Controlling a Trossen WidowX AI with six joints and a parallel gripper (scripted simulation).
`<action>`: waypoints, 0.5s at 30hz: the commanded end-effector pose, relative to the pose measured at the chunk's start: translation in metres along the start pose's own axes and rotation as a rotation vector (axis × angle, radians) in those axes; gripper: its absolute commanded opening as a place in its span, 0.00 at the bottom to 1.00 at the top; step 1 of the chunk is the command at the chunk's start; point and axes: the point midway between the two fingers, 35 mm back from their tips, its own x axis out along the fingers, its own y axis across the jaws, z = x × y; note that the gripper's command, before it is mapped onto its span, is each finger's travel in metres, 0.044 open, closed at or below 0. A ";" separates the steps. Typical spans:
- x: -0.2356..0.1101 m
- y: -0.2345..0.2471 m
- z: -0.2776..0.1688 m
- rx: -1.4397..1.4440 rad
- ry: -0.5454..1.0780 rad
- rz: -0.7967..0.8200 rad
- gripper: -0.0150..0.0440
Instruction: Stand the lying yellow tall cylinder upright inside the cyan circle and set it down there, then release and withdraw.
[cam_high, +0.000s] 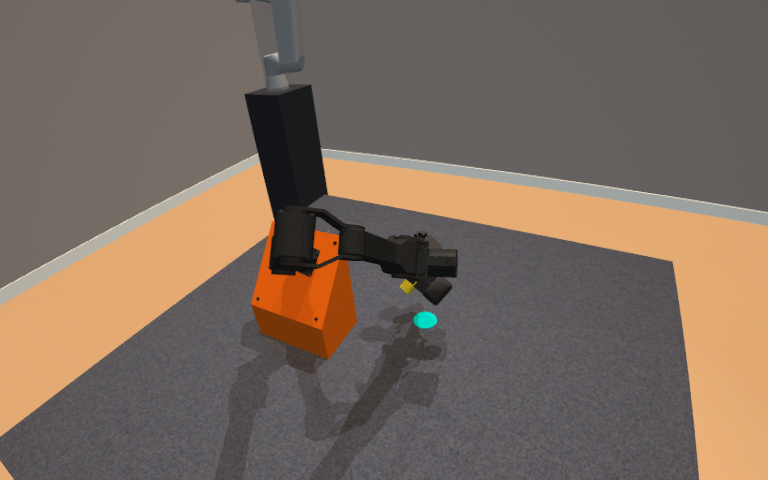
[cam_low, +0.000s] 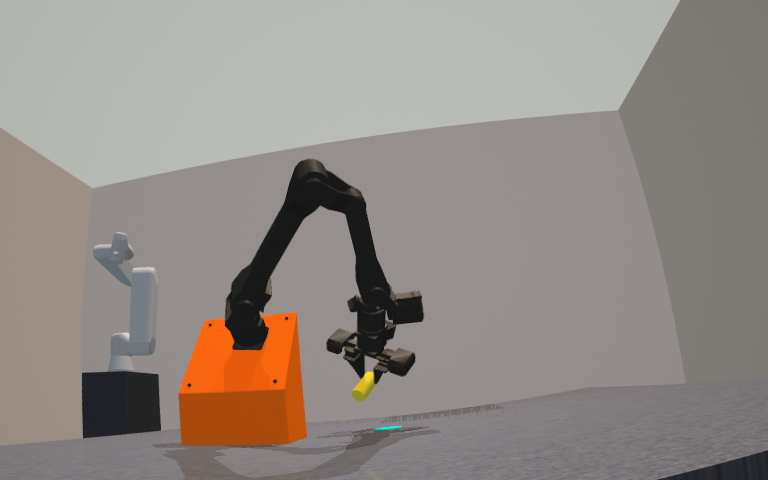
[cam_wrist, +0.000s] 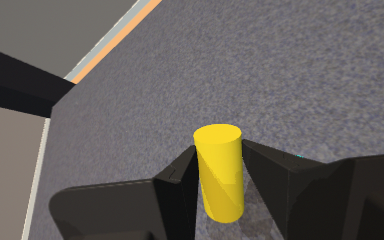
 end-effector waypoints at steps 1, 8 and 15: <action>-0.001 0.000 0.001 -0.009 -0.033 0.004 0.43; -0.001 0.000 0.001 -0.019 -0.083 0.009 0.43; -0.001 0.000 0.001 -0.029 -0.133 0.011 0.43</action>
